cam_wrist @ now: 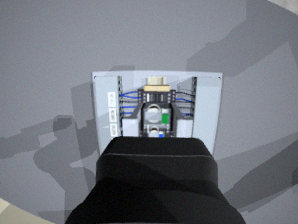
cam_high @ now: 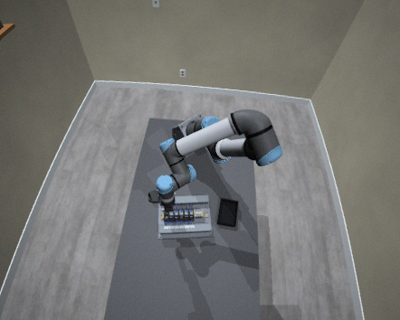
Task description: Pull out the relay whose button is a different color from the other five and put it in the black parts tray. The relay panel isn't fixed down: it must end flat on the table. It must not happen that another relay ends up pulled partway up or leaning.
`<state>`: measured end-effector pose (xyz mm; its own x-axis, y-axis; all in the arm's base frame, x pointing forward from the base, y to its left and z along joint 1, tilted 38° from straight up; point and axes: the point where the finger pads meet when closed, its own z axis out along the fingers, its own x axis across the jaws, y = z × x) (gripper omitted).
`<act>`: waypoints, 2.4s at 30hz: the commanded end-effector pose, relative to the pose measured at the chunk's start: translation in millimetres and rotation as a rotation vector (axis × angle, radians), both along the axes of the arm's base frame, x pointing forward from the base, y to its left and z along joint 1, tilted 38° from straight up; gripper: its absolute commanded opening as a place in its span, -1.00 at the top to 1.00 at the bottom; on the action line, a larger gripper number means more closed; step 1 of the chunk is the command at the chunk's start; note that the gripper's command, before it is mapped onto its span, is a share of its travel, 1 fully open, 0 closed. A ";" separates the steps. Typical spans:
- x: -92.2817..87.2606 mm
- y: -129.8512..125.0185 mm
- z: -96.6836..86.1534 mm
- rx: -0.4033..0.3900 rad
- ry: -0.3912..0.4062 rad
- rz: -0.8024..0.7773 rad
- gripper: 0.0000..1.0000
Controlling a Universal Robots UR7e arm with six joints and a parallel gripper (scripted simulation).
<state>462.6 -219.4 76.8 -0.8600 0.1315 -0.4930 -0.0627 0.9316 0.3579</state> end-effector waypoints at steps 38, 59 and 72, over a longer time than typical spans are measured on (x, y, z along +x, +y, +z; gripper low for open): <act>-1.2 18.2 7.5 -0.001 -0.001 0.000 1.00; -5.8 89.3 34.8 -0.001 -0.001 0.000 1.00; -11.0 167.4 64.8 -0.001 -0.001 0.000 1.00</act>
